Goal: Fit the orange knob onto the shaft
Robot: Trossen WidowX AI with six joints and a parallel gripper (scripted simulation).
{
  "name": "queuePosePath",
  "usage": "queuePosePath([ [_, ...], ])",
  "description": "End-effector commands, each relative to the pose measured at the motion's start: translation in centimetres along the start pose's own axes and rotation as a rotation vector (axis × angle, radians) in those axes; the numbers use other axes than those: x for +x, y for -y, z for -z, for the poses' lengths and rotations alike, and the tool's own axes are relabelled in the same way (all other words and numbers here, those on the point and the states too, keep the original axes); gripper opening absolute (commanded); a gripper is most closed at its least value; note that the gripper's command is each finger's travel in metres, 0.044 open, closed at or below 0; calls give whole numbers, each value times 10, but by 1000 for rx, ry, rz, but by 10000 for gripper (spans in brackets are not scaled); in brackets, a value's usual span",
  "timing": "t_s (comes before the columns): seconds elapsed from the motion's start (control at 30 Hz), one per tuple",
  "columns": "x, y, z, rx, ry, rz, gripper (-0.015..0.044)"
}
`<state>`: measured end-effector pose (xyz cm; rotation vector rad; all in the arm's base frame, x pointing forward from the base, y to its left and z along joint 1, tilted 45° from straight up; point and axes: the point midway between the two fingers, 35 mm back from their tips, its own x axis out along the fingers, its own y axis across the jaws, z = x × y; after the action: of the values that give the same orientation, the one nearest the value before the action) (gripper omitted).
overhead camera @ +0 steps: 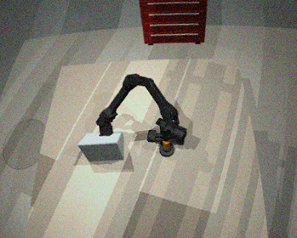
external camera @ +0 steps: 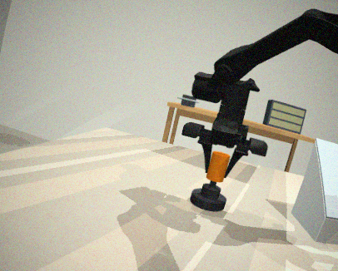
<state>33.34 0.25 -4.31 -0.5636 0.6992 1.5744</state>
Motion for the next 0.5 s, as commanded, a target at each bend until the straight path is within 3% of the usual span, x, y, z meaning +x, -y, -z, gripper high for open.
queuePosePath([
  [0.0,1,0,1,-24,-1,2,0],
  [0.47,3,1,-2,-24,0,2,0],
])
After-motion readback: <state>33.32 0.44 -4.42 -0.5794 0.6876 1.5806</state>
